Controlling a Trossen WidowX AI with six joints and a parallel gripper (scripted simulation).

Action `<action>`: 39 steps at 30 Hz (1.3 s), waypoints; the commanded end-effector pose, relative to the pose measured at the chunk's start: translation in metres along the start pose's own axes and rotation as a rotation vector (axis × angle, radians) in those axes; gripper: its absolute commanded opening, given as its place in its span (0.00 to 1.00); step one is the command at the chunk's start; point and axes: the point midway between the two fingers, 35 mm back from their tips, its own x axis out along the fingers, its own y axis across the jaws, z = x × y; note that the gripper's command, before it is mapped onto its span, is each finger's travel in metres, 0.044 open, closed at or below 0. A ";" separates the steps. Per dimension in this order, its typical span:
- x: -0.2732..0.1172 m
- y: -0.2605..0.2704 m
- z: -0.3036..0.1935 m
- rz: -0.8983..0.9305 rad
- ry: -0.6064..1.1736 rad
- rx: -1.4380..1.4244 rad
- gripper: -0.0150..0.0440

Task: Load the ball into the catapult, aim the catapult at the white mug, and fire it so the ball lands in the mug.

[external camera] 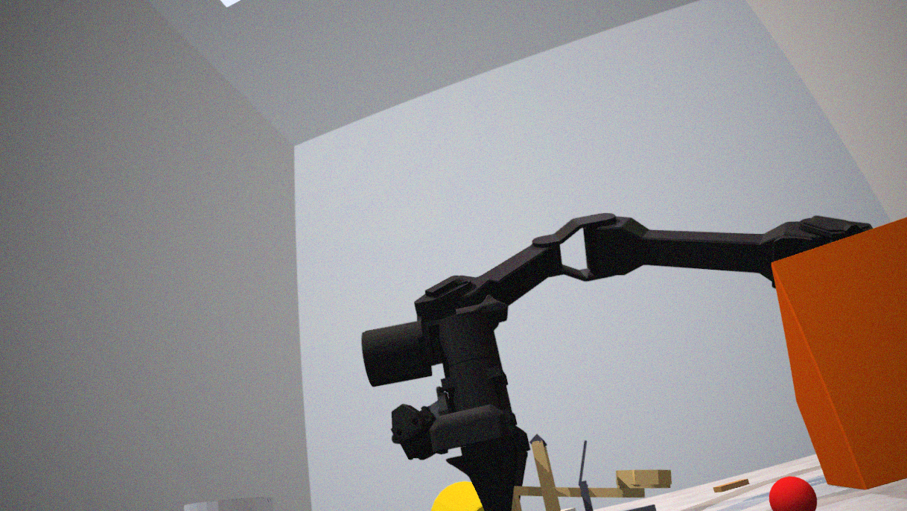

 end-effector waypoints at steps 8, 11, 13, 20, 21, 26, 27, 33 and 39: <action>0.000 0.000 0.000 0.000 0.000 0.000 0.34; 0.000 0.000 0.000 0.000 0.000 0.000 0.48; 0.000 0.000 0.000 0.000 0.000 0.000 0.57; -0.003 0.000 0.000 0.000 0.000 0.000 0.88; -0.010 0.001 0.001 0.002 -0.001 0.000 0.92; -0.089 0.002 0.000 0.005 0.000 -0.003 1.00; -0.097 0.002 -0.001 0.005 0.000 -0.003 1.00; -0.091 0.005 0.000 0.000 -0.009 -0.016 1.00; -0.086 0.002 -0.003 -0.001 -0.010 -0.014 1.00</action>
